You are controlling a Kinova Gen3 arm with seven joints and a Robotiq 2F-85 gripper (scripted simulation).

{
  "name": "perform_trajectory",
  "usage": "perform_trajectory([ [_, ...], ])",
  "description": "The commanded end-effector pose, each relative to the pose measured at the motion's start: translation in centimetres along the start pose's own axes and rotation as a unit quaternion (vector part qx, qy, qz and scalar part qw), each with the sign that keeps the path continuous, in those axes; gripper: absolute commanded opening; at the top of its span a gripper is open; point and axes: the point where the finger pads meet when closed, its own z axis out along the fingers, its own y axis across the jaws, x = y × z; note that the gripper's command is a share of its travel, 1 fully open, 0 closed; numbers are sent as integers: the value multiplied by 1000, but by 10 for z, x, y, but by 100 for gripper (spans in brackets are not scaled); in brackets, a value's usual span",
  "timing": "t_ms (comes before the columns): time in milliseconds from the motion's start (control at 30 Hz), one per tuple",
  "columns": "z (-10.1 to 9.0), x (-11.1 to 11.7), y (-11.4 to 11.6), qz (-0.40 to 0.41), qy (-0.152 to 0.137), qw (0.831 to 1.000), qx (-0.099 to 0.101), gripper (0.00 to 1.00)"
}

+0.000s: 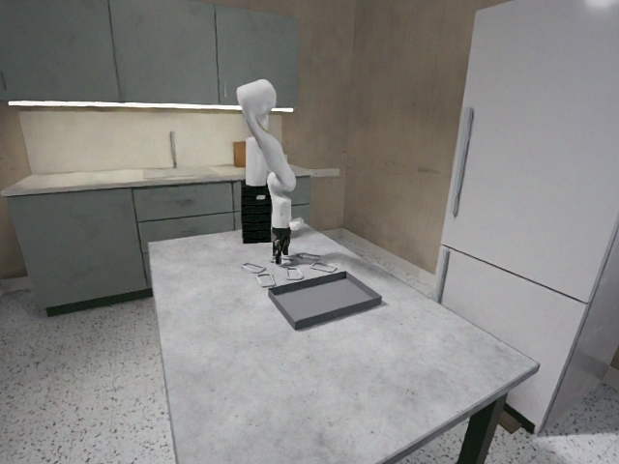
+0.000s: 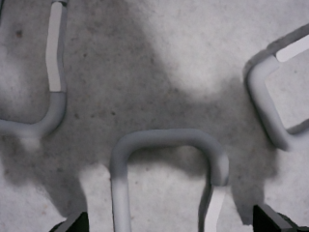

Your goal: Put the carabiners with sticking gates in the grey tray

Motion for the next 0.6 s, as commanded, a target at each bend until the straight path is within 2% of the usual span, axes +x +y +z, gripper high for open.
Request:
perform_trajectory([
  [0, 1, 0, 1, -3, 1, 1000, 1, 100],
  [267, 1, 0, 1, -3, 1, 1000, 1, 100],
  [300, 0, 0, 0, 0, 0, 1000, 0, 75],
  [567, 0, 0, 0, 0, 0, 1000, 0, 75],
])
